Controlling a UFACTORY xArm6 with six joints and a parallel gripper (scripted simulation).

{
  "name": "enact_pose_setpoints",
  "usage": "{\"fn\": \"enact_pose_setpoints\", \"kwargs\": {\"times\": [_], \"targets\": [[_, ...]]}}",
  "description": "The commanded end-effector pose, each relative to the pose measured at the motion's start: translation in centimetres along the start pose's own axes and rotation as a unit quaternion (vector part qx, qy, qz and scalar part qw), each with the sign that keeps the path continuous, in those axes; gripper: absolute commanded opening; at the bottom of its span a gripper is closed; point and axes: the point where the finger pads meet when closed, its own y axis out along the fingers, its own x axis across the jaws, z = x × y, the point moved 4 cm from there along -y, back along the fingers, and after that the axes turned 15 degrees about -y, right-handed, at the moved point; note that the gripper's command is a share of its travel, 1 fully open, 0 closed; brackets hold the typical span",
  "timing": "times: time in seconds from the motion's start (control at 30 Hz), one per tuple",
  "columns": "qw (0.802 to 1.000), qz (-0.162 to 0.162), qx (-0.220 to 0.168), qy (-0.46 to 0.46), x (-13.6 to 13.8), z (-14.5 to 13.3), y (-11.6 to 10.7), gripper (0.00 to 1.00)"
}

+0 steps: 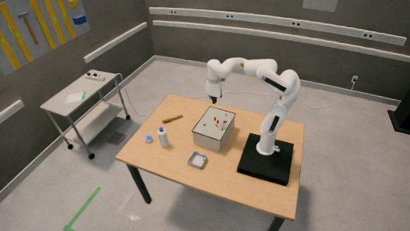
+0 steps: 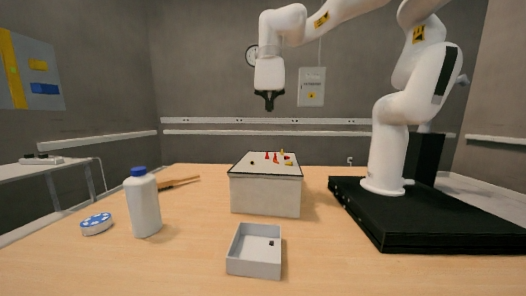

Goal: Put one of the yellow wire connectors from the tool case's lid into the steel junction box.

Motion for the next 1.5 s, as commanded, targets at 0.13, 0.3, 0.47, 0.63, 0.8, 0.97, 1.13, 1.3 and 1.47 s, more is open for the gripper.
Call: {"fn": "enact_pose_setpoints", "kwargs": {"times": [0.13,0.3,0.47,0.63,0.8,0.97,1.13,1.3,1.47], "targets": [[1.0,0.002,0.001,-0.021,0.4,0.9,0.9,0.3],[0.997,0.002,0.001,-0.078,1.8,3.3,4.0,0.3],[0.987,0.002,0.001,-0.163,4.6,6.2,8.4,0.3],[0.974,0.002,0.001,-0.227,7.2,8.0,11.7,0.3],[0.973,0.002,0.001,-0.23,7.4,8.1,11.8,0.3],[0.973,0.002,0.001,-0.23,7.4,8.1,11.9,0.3],[0.973,0.002,0.001,-0.23,7.3,8.3,15.1,0.3],[0.973,0.002,0.001,-0.23,7.3,8.3,15.9,0.3],[0.973,0.002,0.001,-0.23,7.3,8.3,15.9,0.3]]}}
